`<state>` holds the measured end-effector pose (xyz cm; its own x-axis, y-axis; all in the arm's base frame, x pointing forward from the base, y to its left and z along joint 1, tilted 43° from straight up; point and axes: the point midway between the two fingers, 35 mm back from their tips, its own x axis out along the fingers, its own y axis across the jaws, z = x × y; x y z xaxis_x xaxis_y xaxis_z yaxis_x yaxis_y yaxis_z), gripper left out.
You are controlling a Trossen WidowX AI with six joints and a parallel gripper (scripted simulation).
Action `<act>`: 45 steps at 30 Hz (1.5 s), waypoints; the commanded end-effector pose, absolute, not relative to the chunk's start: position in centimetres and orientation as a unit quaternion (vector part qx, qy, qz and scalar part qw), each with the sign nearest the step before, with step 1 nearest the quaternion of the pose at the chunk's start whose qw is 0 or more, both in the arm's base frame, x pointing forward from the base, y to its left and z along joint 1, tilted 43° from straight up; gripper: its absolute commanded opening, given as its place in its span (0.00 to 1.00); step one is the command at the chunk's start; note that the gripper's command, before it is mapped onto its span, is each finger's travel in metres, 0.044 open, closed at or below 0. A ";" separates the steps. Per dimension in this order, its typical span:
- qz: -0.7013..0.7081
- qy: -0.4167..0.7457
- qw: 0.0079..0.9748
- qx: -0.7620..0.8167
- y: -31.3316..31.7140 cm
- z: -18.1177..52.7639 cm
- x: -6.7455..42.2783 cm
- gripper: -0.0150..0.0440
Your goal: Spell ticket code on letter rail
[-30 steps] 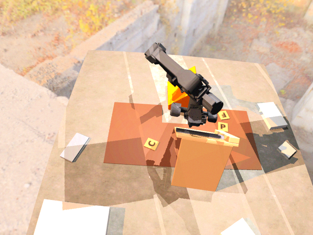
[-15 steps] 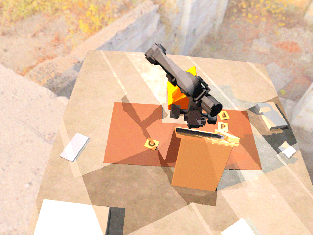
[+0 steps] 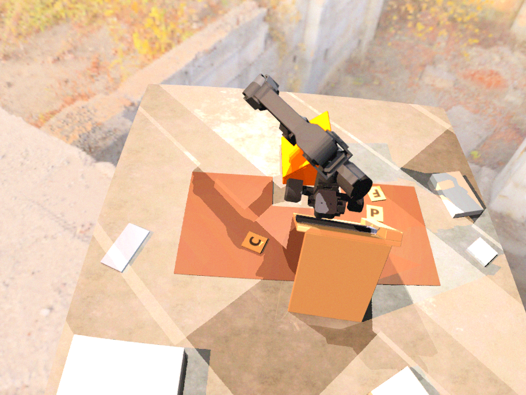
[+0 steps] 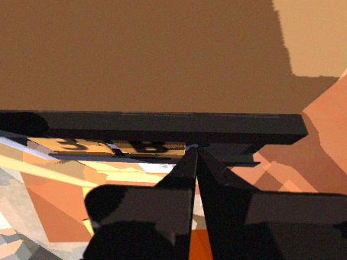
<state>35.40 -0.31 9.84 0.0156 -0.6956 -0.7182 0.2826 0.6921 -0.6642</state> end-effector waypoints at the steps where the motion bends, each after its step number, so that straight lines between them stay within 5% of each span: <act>1: -0.355 0.604 0.693 -0.172 -0.6 9.9 35.7 0.25; 45: -0.354 0.604 0.693 -0.171 0.3 9.0 36.0 0.25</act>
<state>35.92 0.22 8.98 0.0171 -0.6989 -0.7150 0.2792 0.6900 -0.6678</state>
